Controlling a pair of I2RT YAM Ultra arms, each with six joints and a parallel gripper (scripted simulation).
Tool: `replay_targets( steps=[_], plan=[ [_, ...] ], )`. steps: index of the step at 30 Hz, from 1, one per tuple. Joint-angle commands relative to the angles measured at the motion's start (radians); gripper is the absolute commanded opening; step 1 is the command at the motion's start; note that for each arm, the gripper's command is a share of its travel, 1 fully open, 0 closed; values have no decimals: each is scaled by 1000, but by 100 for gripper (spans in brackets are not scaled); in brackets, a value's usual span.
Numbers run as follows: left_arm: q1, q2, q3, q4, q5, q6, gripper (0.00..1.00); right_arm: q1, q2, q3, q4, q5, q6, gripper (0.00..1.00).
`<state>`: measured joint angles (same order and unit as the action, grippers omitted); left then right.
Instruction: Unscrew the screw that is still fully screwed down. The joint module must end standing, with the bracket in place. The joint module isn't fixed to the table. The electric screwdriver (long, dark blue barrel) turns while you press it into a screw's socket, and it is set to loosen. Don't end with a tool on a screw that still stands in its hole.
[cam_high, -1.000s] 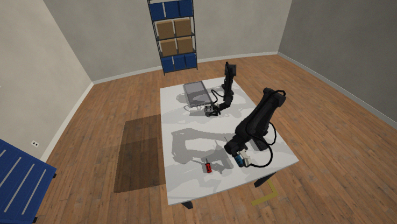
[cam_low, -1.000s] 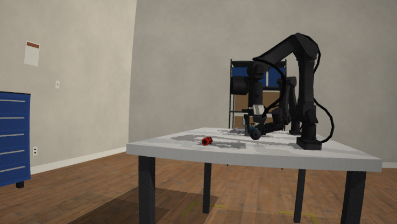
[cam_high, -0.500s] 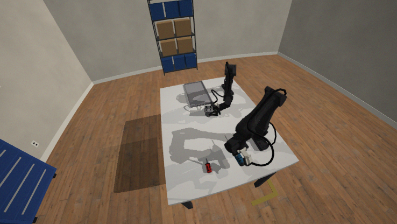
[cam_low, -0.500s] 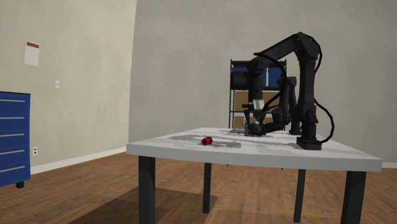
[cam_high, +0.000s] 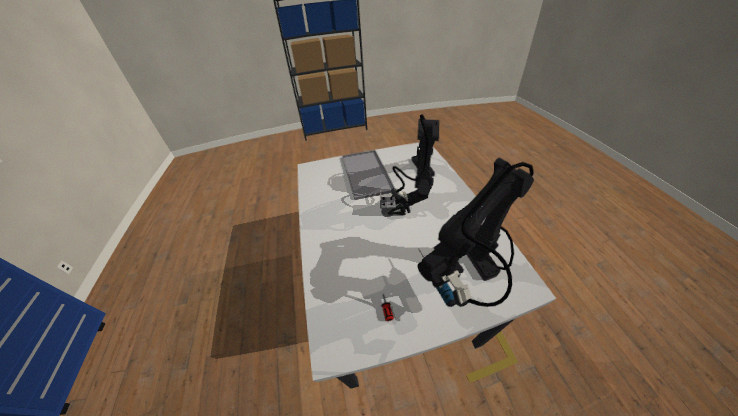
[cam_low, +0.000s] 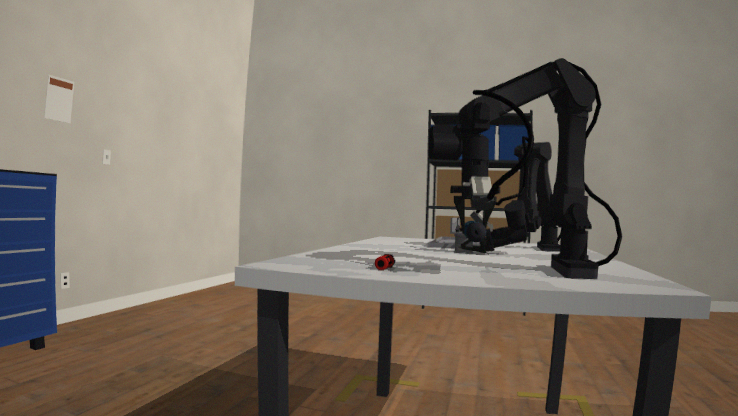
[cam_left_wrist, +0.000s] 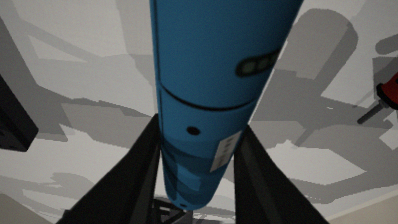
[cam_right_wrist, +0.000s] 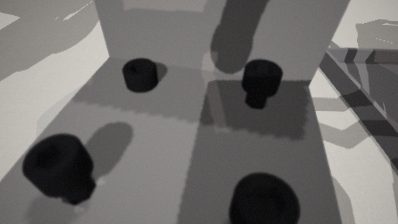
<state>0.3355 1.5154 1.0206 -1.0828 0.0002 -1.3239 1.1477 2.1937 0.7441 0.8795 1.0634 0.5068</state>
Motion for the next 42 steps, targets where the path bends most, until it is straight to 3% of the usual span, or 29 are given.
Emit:
replay_targets(
  steps=[1,17,42],
  plan=[
    [-11,-35,49,-44,-19,10,42,0,-8,2,1,5,1,59],
    [-11,-50,116,-125,-19,10,42,0,-8,2,1,5,1,59],
    [-13,-53,127,-135,-19,17,42,0,-8,2,1,5,1,59]
  ],
)
